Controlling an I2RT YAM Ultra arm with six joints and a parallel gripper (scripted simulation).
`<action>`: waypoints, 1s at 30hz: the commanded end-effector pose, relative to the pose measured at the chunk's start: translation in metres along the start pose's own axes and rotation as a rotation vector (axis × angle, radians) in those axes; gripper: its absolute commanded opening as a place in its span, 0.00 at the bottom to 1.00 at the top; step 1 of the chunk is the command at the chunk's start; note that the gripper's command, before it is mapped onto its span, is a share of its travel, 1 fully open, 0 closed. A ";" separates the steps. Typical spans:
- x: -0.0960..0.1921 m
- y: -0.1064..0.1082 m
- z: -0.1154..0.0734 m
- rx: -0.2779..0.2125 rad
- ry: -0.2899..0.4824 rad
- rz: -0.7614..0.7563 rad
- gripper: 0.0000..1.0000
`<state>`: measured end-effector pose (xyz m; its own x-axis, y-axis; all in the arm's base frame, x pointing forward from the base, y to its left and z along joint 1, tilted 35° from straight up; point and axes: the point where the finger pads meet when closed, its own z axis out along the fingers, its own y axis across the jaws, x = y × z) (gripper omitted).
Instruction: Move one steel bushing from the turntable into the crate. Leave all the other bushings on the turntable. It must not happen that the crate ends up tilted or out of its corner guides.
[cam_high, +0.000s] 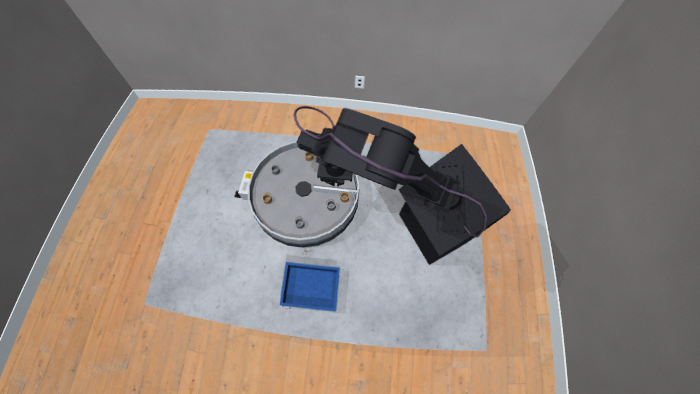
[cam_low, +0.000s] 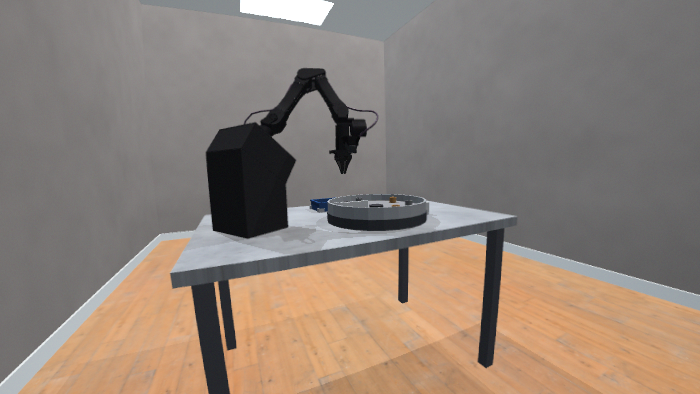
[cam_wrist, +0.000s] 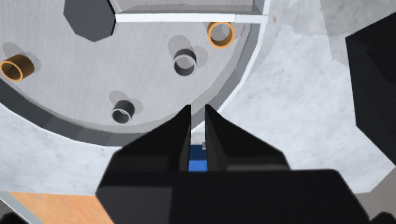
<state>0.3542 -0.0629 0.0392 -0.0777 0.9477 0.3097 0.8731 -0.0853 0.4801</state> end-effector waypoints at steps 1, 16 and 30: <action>-0.007 0.014 -0.014 -0.035 -0.024 0.008 0.11; -0.007 0.014 -0.014 -0.035 -0.024 0.008 0.15; -0.007 0.014 -0.014 -0.035 -0.024 0.008 0.15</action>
<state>0.3542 -0.0629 0.0392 -0.0777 0.9477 0.3097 0.8731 -0.0853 0.4800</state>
